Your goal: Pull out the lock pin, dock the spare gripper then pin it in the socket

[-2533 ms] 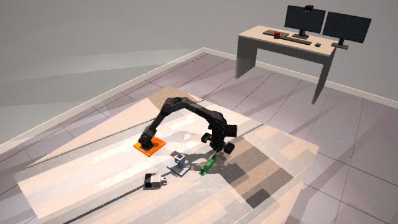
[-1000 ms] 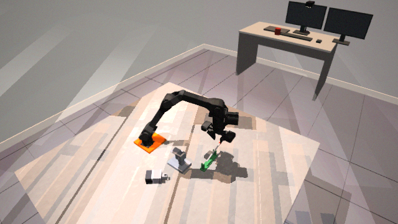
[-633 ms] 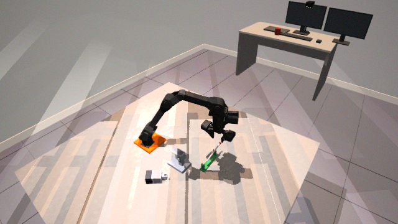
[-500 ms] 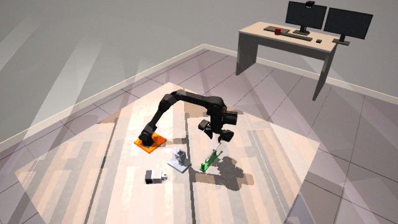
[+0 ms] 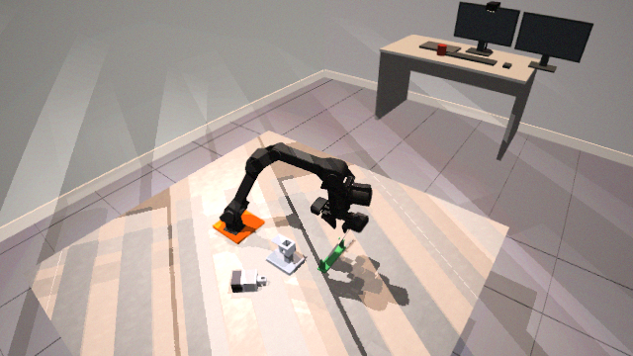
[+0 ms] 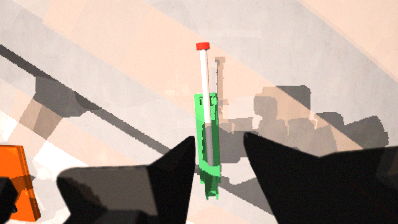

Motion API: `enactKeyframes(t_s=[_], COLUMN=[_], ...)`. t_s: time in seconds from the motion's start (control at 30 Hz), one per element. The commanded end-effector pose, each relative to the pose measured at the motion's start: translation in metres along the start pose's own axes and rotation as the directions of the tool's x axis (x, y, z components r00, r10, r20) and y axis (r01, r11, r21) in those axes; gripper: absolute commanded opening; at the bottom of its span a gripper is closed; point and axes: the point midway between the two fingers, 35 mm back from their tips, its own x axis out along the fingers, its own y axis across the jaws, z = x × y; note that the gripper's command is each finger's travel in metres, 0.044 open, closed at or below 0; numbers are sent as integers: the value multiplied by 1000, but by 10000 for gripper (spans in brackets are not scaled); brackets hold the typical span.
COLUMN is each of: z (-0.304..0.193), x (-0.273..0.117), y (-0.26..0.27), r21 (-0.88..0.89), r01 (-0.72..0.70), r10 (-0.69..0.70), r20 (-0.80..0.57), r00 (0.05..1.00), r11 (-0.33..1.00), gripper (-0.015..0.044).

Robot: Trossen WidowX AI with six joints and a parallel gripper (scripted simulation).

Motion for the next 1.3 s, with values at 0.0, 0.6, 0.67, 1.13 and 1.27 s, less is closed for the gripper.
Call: enactKeyframes(t_s=[0.0,0.6,0.67,1.13,1.27], z=[-5,-8,-8,-11,-12], x=[29,53,56,78,85], y=[5,4,4,5,6], r21=[-2,-2,-2,-2,-2], r01=[-12,-12,-12,-12,-12], r10=[12,12,12,12,12], r20=[1,1,1,1,1], r00=[1000,1000,1000,1000,1000], r11=[1000,1000,1000,1000,1000], gripper=[180,180,180,180,180])
